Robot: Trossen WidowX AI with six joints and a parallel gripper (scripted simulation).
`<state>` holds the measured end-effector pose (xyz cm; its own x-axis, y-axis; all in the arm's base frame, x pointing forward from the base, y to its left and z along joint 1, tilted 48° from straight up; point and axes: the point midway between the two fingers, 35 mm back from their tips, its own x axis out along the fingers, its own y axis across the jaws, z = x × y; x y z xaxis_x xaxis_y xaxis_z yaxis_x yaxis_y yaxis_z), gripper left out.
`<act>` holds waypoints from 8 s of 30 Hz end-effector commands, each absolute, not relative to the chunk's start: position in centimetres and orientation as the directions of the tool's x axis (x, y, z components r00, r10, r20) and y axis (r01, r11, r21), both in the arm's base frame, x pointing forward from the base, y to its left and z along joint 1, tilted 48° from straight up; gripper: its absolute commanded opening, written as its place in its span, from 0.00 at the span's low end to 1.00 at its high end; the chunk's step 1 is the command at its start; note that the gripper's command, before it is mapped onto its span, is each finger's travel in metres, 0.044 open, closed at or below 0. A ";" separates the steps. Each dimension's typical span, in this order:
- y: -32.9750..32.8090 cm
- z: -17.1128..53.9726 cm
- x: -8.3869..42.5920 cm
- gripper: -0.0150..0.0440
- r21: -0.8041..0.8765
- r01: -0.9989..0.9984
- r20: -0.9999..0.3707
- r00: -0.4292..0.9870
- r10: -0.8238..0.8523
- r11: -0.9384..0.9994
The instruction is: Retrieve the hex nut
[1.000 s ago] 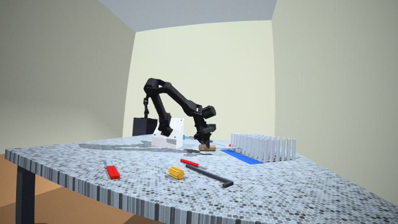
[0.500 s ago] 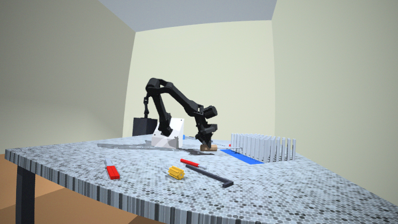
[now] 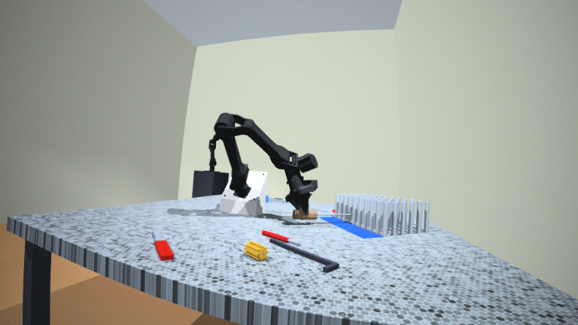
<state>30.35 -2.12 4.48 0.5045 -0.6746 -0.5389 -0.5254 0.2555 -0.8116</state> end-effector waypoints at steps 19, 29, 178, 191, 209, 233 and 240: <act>-1.3 4.3 31.6 0.25 -0.818 -0.513 -0.534 0.513 -0.672 0.259; -1.1 4.1 32.1 0.25 -0.818 -0.513 -0.534 0.513 -0.672 0.259; 3.3 1.0 39.4 0.25 -0.820 -0.510 -0.535 0.516 -0.669 0.262; 3.7 0.7 40.0 0.25 -0.820 -0.509 -0.535 0.516 -0.669 0.262; 3.5 0.1 40.3 0.25 -0.819 -0.511 -0.535 0.517 -0.668 0.261; 2.8 0.2 39.5 0.25 -0.818 -0.513 -0.536 0.517 -0.668 0.260; 2.6 0.4 39.1 0.25 -0.818 -0.513 -0.536 0.517 -0.668 0.260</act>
<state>39.28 2.62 0.22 0.5136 -0.6719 -0.5337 -0.5127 0.2584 -0.8187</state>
